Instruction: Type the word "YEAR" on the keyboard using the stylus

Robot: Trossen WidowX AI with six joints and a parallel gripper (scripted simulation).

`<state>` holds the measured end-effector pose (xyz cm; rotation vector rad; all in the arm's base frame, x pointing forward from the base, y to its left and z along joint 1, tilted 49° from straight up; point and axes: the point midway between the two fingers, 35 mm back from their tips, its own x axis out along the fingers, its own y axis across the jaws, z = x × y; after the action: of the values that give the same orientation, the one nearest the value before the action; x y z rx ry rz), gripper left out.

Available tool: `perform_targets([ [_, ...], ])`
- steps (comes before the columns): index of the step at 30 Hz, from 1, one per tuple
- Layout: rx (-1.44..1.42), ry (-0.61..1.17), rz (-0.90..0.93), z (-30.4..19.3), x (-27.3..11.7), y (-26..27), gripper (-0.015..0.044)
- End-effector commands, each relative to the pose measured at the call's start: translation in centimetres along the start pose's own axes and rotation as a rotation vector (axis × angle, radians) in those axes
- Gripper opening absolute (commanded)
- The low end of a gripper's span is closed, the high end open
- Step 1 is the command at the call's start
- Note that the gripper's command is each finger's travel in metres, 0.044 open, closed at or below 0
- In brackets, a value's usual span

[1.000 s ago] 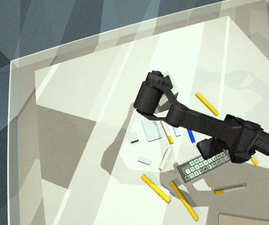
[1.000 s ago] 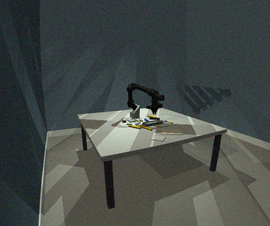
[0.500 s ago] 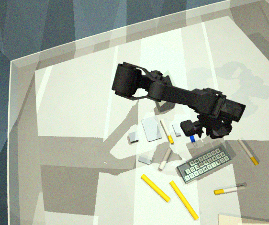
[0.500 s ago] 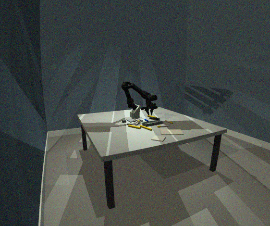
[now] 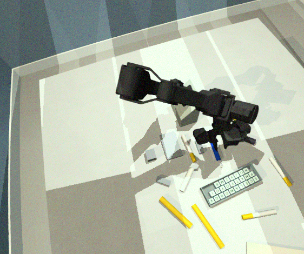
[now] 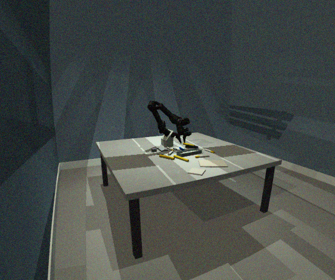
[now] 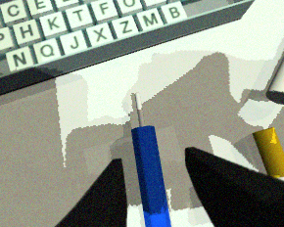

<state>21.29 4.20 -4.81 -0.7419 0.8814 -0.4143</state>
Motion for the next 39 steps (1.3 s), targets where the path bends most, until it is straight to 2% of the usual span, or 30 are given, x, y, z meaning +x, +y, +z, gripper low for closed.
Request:
perform_targets([
  [1, -0.008, -0.002, -0.007, -0.5, 0.3, -0.3, 0.0150],
  [39, -0.009, -0.003, -0.008, -1.3, 1.8, -0.2, 0.0150],
])
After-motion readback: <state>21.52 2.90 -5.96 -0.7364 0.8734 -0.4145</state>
